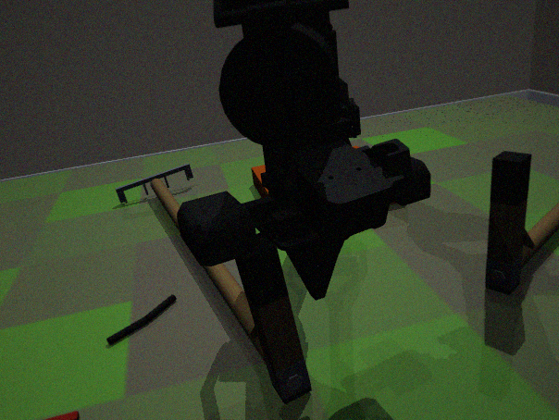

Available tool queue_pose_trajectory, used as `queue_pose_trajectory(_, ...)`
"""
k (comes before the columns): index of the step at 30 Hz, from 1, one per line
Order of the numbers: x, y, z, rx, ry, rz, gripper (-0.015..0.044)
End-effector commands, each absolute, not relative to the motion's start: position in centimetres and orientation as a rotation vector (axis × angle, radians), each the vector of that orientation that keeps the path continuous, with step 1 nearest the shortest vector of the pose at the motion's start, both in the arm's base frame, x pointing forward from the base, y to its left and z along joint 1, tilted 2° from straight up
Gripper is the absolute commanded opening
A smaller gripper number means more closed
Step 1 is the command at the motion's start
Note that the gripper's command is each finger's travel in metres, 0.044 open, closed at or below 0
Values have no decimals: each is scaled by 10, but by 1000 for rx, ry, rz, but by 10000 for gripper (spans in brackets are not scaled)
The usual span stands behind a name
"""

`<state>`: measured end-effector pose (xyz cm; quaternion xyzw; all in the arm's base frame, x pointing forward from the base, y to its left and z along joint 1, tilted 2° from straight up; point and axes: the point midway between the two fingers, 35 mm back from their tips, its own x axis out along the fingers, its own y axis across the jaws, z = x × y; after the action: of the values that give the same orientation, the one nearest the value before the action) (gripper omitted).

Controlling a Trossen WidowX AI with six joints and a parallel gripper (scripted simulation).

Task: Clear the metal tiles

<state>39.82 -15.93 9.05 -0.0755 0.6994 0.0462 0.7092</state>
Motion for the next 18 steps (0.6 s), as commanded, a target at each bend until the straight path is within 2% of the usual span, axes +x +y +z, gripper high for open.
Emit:
queue_pose_trajectory(1, 400, -168, 92, -168, 1548, 102, 0)
queue_pose_trajectory(18, 405, -195, 93, -170, 1548, 100, 0)
